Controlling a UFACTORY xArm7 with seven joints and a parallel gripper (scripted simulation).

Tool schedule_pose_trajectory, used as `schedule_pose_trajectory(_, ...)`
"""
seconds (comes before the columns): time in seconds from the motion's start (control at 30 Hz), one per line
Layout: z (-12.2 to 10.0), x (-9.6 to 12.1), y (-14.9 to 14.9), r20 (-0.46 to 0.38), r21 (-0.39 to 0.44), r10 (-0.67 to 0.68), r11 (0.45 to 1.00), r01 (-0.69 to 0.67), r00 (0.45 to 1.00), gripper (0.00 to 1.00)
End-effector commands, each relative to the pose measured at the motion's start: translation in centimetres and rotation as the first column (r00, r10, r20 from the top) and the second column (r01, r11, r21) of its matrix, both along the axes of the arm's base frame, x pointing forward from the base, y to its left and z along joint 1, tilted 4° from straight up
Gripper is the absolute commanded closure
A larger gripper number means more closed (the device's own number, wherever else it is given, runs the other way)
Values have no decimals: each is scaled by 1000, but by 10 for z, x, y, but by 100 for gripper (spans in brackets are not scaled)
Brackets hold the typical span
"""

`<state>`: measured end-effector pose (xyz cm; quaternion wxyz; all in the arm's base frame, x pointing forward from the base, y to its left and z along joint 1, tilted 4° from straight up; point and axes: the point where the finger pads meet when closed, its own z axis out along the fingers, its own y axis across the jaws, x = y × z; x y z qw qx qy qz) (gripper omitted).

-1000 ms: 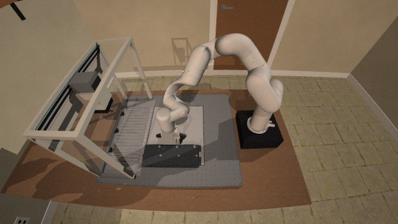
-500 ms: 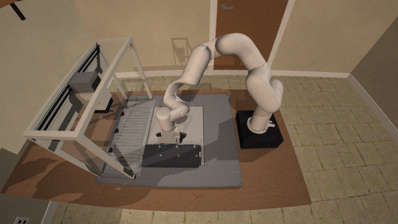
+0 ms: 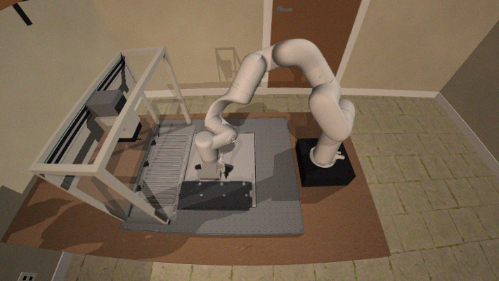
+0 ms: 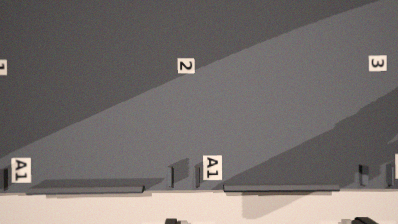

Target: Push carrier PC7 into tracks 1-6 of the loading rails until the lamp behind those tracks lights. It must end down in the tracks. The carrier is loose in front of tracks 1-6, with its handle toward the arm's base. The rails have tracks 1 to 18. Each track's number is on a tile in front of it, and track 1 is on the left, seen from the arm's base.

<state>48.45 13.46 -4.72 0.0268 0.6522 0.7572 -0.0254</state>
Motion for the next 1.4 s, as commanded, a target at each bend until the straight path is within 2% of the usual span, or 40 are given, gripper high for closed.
schedule_pose_trajectory(0.0, 11, 1, 1, 4, 1, 1, 1000, -1, 1000, 0)
schedule_pose_trajectory(1.37, 69, 1, 6, 4, 1, 1, 1000, -1, 1000, 0)
